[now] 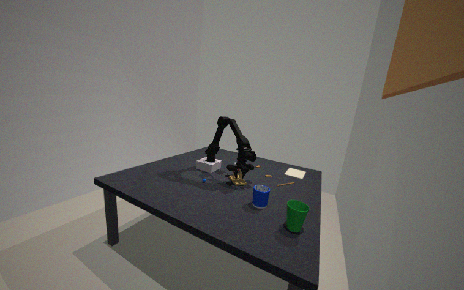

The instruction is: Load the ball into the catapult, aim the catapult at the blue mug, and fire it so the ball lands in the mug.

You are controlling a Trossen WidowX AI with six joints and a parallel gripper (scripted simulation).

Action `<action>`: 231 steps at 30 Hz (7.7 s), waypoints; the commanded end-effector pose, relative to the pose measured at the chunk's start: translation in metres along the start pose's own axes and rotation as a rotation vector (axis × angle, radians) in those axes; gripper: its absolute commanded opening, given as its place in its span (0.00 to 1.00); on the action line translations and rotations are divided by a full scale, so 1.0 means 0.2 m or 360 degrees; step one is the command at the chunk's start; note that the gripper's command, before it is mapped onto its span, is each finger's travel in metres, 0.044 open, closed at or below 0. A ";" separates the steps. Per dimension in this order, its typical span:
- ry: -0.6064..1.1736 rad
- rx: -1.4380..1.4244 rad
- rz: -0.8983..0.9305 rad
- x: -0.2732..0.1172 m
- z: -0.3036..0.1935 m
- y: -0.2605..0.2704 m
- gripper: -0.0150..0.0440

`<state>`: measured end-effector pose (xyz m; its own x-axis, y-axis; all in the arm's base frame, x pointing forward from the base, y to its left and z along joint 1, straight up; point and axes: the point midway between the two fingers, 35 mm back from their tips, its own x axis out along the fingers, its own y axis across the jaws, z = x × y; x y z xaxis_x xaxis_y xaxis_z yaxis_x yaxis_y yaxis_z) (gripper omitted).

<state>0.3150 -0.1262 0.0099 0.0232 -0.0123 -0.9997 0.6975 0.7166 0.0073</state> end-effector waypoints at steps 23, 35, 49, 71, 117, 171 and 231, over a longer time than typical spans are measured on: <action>-0.0005 -0.0001 0.0002 -0.43 0.00 0.00 1.00; -0.0005 -0.0001 0.0002 -0.22 0.00 0.00 1.00; -0.0005 -0.0001 0.0001 -0.10 0.00 0.00 1.00; -0.0013 0.0000 0.0005 0.01 0.00 0.00 0.87; -0.0006 -0.0002 0.0002 -0.06 0.01 0.00 0.25; -0.0005 -0.0005 0.0002 -0.24 -0.01 0.00 1.00; -0.0013 -0.0002 0.0000 -0.23 0.00 0.00 0.25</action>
<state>0.3082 -0.1235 0.0234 -0.0112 -0.0018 -0.9999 0.6966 0.7174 -0.0091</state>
